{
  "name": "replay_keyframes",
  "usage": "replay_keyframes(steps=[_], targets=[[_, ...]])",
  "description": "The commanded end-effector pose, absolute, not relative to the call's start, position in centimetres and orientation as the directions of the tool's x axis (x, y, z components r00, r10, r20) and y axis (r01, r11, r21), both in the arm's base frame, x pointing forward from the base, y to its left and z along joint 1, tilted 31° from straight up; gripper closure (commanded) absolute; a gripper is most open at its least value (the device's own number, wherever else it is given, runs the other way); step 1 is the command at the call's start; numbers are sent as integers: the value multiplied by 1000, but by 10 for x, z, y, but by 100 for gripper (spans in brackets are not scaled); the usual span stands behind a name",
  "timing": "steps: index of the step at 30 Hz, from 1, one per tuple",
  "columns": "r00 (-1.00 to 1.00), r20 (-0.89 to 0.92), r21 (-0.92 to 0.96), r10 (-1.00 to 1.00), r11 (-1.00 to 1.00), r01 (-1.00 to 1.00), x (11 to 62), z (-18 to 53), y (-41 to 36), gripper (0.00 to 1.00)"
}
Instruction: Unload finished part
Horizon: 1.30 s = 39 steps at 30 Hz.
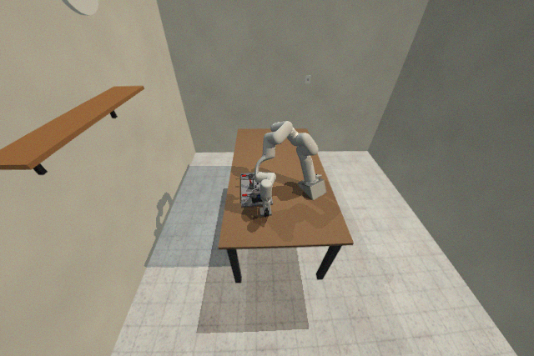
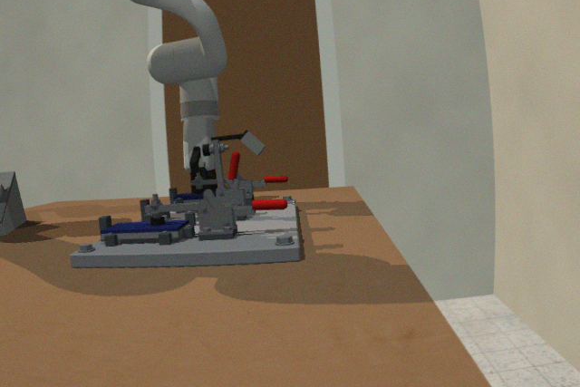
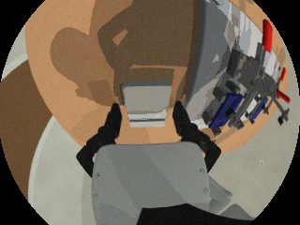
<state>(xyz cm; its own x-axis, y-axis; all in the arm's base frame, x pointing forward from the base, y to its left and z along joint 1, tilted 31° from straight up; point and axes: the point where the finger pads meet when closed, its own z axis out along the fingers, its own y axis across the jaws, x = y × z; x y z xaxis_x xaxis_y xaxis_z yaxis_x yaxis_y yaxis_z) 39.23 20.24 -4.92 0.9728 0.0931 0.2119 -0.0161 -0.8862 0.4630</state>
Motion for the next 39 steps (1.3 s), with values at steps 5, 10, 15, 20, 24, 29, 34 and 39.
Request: replay_keyframes(steps=[5, 10, 15, 20, 24, 29, 34, 39], targets=[[972, 215, 461, 94, -887, -16, 393, -47, 204, 5], [972, 215, 461, 94, -887, -16, 392, -45, 206, 5], [972, 215, 461, 94, -887, -16, 390, -36, 210, 5], [972, 215, 461, 94, -887, -16, 386, -22, 217, 5], [972, 215, 461, 94, -887, -16, 382, -8, 225, 5], [972, 215, 461, 94, -887, -16, 379, 3, 231, 5], [972, 215, 461, 94, -887, -16, 375, 20, 240, 5], [972, 215, 461, 94, -887, -16, 372, 32, 246, 5]])
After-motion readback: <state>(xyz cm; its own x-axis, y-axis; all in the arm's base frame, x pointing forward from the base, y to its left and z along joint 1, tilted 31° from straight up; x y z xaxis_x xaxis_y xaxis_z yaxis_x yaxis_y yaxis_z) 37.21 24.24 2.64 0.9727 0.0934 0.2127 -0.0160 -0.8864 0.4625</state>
